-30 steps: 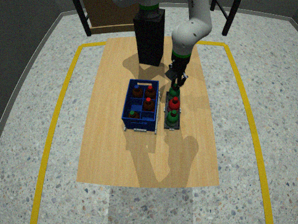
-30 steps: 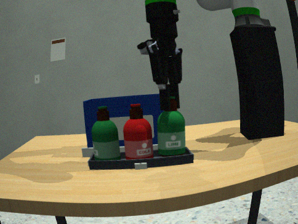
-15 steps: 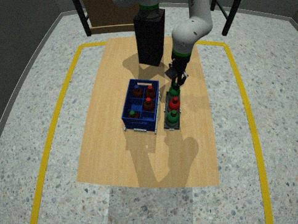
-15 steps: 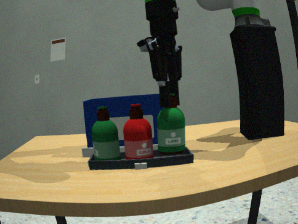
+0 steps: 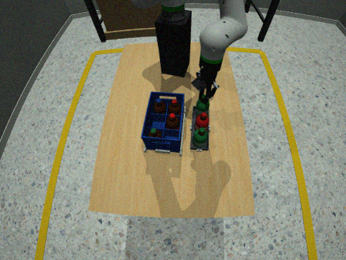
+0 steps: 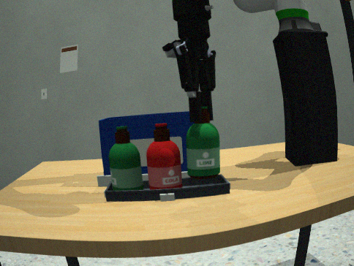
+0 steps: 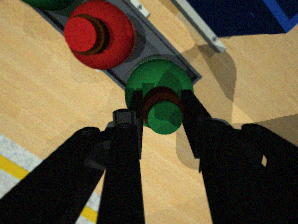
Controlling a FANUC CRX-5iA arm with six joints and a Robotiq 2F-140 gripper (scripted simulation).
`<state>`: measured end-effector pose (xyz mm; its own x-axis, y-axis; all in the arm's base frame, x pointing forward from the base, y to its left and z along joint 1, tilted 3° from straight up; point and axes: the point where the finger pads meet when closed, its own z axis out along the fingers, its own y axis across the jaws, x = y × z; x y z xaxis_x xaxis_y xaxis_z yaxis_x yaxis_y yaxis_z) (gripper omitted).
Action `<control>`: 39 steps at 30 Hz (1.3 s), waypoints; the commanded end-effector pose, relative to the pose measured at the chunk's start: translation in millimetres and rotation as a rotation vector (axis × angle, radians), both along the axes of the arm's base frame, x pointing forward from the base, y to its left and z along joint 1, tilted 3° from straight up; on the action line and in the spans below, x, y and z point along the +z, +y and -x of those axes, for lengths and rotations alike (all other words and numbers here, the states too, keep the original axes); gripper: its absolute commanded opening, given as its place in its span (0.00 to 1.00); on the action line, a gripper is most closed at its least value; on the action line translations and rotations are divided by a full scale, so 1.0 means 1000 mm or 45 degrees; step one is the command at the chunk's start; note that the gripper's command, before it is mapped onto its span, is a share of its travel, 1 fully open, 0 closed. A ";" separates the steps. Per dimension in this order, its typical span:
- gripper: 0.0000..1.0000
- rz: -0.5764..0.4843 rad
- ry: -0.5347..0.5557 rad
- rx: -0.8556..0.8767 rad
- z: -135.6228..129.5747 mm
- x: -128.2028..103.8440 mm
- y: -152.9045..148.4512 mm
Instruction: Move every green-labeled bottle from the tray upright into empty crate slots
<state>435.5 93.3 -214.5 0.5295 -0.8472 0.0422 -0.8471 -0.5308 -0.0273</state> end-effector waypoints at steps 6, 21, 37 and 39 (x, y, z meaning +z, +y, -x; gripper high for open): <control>0.10 -0.001 -0.002 0.000 0.000 0.008 0.000; 0.10 -0.001 -0.002 0.000 0.000 0.021 0.001; 0.10 -0.001 -0.002 0.000 0.001 0.036 0.001; 0.10 -0.001 -0.002 0.000 0.001 0.039 0.001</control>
